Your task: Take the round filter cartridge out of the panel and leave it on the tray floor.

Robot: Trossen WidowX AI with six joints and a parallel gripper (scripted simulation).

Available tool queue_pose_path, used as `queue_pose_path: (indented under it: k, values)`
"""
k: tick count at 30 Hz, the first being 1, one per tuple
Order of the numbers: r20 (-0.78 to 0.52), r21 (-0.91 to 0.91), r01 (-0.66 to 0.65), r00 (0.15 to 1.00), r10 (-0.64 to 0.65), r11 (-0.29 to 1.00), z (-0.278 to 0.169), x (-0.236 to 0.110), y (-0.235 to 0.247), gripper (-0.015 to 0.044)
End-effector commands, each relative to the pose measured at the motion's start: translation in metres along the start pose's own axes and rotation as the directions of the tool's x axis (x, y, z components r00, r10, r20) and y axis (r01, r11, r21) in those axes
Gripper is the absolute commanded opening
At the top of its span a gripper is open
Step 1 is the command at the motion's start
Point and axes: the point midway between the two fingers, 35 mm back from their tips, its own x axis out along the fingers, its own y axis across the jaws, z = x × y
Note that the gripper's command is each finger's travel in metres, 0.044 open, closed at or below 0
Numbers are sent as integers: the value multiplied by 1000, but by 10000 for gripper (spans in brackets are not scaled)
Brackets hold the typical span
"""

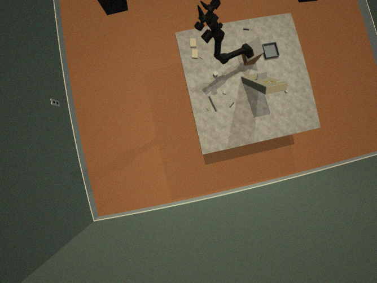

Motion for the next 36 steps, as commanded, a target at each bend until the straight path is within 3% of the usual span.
queue_pose_path:
  k: [1,7,17,23,28,36]
  values:
    - [135,-140,169,979,-151,976,30,-3,-60,105]
    - [367,-317,465,864,-346,826,87,-29,-144,105]
    - [597,-416,755,648,-473,507,156,-86,-210,105]
    - [640,-418,778,619,-456,469,177,-99,-210,105]
    - [701,-406,838,541,-464,364,198,-121,-222,105]
    - [851,-304,953,263,-455,-18,255,-202,-247,105]
